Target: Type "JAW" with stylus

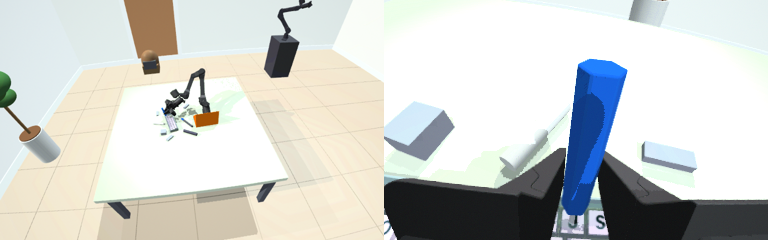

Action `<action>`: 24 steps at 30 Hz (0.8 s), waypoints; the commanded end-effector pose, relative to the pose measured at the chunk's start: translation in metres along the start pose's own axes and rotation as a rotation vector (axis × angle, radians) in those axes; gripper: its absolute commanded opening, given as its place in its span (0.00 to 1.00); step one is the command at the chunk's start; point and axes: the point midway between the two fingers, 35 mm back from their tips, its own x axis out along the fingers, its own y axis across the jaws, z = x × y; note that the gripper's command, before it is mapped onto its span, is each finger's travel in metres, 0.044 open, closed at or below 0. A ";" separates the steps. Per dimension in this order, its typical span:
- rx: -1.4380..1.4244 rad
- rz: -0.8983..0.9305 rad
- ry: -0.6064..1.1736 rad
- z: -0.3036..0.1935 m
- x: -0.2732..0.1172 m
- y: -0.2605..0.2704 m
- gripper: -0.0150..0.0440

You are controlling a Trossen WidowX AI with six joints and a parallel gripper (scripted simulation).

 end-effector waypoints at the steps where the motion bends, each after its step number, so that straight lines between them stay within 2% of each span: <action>1: 0.004 -0.003 -0.006 0.013 -0.005 -0.001 0.39; 6: 0.005 -0.003 -0.007 0.032 -0.017 -0.001 0.39; 12: -0.014 0.022 -0.013 0.029 -0.017 0.002 0.39; 24: -0.188 0.338 -0.144 0.019 -0.052 0.027 0.25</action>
